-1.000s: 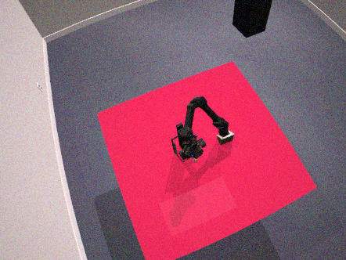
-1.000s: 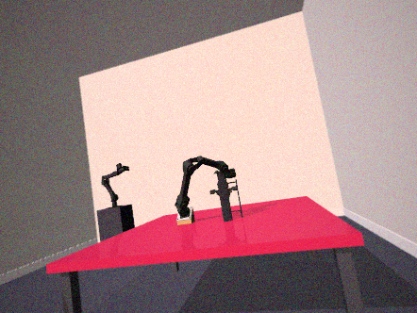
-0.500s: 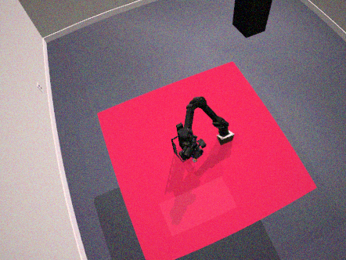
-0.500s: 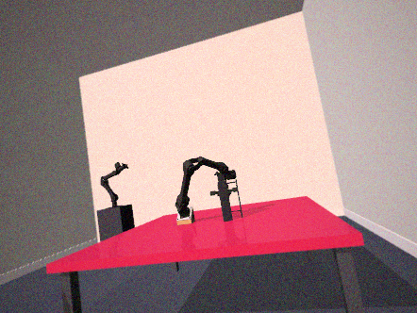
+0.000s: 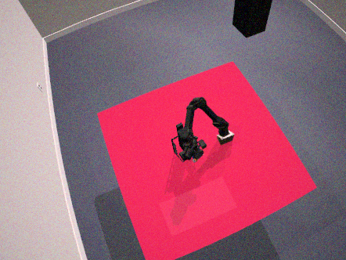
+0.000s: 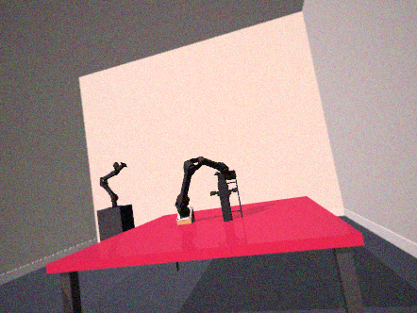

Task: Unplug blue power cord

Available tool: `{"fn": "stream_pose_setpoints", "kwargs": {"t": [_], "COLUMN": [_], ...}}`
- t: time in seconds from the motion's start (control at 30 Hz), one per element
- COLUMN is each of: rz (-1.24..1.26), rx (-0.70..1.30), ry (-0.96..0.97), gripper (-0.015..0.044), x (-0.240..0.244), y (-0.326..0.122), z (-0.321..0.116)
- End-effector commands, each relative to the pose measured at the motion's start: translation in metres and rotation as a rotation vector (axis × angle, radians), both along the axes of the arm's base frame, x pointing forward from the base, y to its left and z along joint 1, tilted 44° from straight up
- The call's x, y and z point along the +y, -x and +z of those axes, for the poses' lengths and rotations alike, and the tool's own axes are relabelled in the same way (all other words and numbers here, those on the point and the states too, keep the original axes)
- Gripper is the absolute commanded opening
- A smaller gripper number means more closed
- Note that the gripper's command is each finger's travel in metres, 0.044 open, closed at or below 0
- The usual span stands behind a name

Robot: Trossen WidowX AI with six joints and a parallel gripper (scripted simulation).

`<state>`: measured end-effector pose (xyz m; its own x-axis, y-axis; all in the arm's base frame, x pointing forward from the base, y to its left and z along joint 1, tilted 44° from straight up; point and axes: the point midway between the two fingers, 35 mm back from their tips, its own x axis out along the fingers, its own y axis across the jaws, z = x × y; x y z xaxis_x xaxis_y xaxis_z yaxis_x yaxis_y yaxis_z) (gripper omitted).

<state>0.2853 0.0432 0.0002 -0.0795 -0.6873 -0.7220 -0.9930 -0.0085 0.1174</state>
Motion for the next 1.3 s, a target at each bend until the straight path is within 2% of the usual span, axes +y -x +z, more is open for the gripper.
{"fn": "stream_pose_setpoints", "kwargs": {"t": [0.0, 0.43, 0.57, 0.73, 1.27], "rz": [0.000, 0.004, 0.005, 0.004, 0.004], "rx": [-0.005, -0.001, -0.002, -0.002, -0.002], "ry": [-0.008, -0.002, -0.005, -0.006, -0.006], "gripper": [0.0000, 0.0341, 0.0440, 0.0440, 0.0440], "x": [0.008, 0.001, 0.021, 0.053, 0.053], "y": [-0.001, 0.000, 0.001, 0.005, 0.005], "z": [-0.004, -0.001, -0.013, -0.033, -0.033]}}
